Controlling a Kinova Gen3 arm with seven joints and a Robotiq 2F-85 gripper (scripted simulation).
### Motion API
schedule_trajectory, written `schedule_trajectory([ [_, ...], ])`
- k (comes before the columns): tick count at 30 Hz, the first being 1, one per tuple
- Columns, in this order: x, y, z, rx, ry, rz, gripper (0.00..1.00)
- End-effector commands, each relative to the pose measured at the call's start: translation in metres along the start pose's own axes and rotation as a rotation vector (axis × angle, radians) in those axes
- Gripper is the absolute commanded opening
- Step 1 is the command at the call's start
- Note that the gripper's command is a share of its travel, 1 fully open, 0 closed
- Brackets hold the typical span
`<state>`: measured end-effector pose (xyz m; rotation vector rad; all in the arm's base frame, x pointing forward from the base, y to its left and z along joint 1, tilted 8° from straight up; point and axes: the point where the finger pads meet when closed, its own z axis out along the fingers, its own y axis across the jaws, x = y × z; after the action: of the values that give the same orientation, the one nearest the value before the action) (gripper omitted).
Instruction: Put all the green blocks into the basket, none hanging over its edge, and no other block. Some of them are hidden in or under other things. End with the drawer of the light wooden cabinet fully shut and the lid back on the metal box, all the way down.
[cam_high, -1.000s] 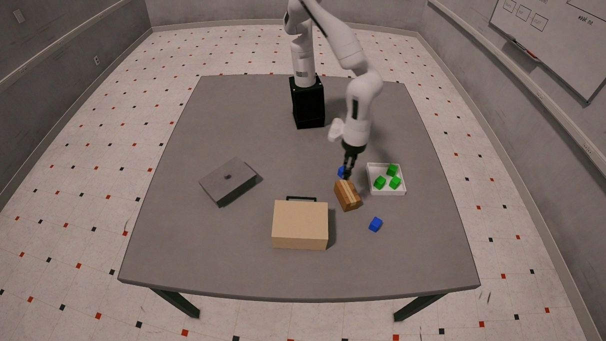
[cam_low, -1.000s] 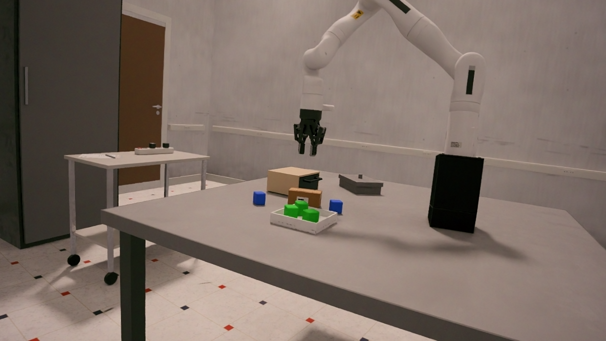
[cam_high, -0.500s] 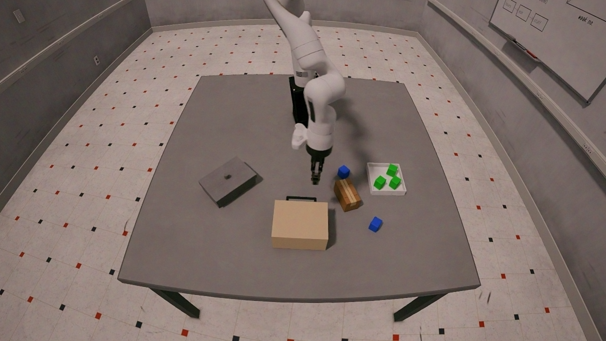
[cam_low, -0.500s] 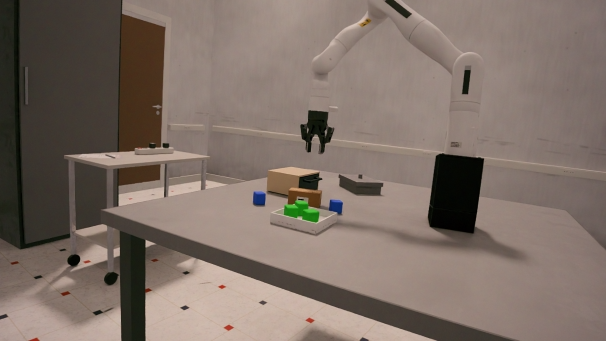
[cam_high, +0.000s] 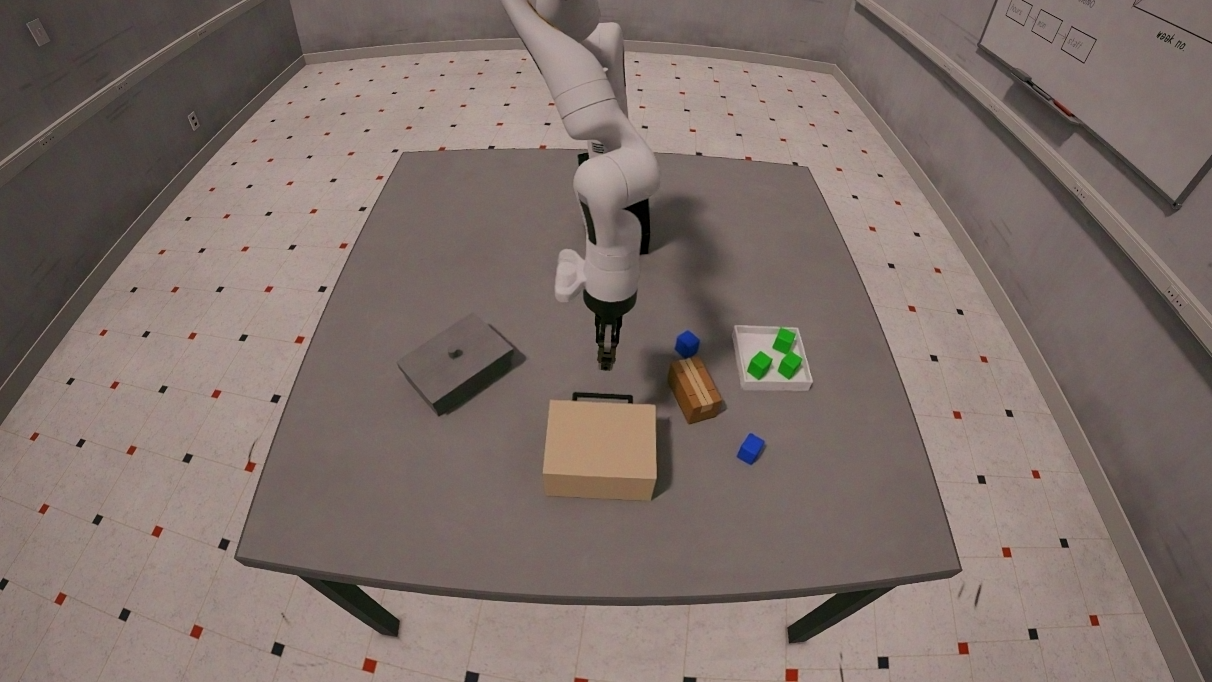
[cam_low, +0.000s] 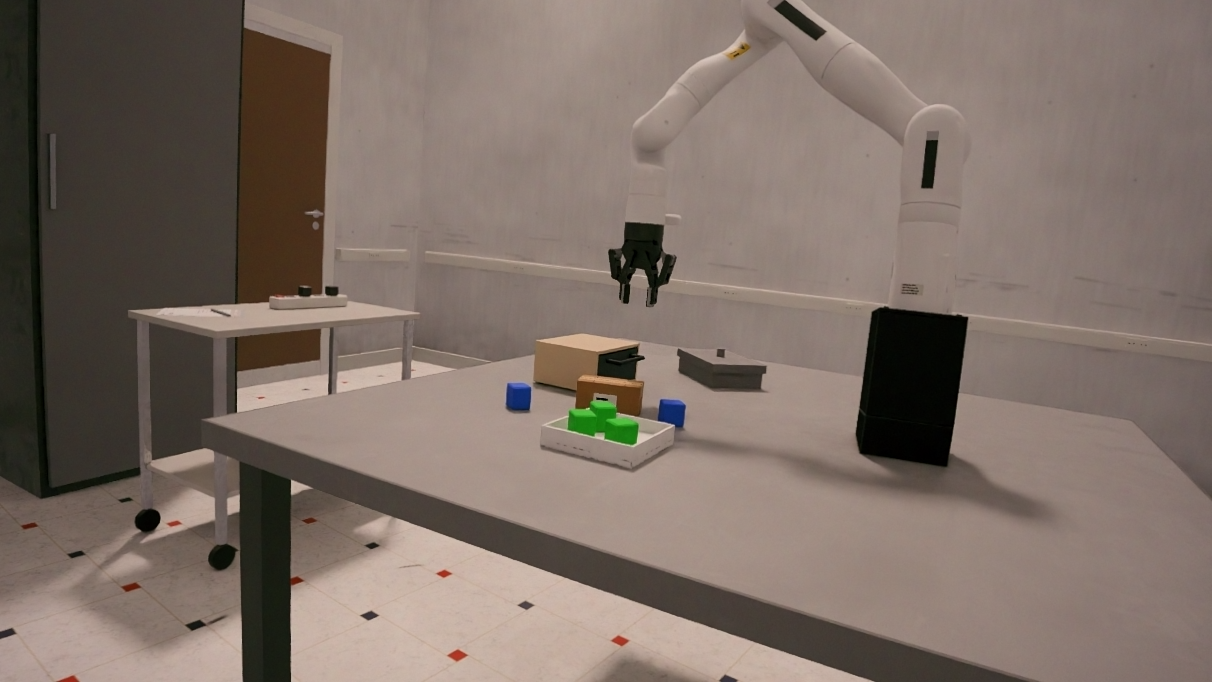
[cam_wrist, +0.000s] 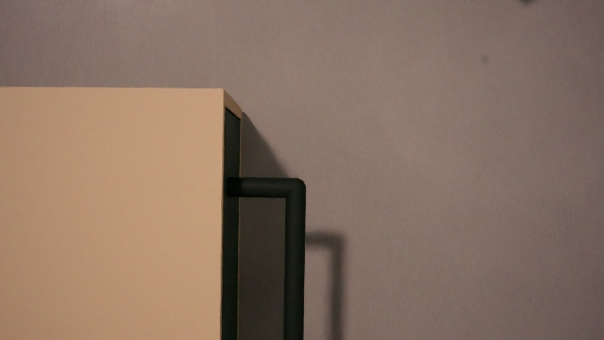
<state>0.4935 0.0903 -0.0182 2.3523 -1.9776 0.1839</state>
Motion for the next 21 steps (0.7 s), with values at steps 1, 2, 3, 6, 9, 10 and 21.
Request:
schedule_trajectory([
  [1, 0.0009, -0.0008, -0.0009, 0.002, 0.0, -0.002, 0.58],
  [2, 0.0009, -0.0008, -0.0009, 0.002, 0.0, -0.002, 0.58],
  [3, 0.0009, -0.0008, -0.0009, 0.002, 0.0, -0.002, 0.58],
  [6, 0.0009, -0.0008, -0.0009, 0.002, 0.0, -0.002, 0.58],
  [9, 0.0009, -0.0008, -0.0009, 0.002, 0.0, -0.002, 0.3],
  [10, 0.0009, -0.0008, -0.0009, 0.002, 0.0, -0.002, 0.3],
  [21, 0.0009, -0.0008, -0.0009, 0.002, 0.0, -0.002, 0.3],
])
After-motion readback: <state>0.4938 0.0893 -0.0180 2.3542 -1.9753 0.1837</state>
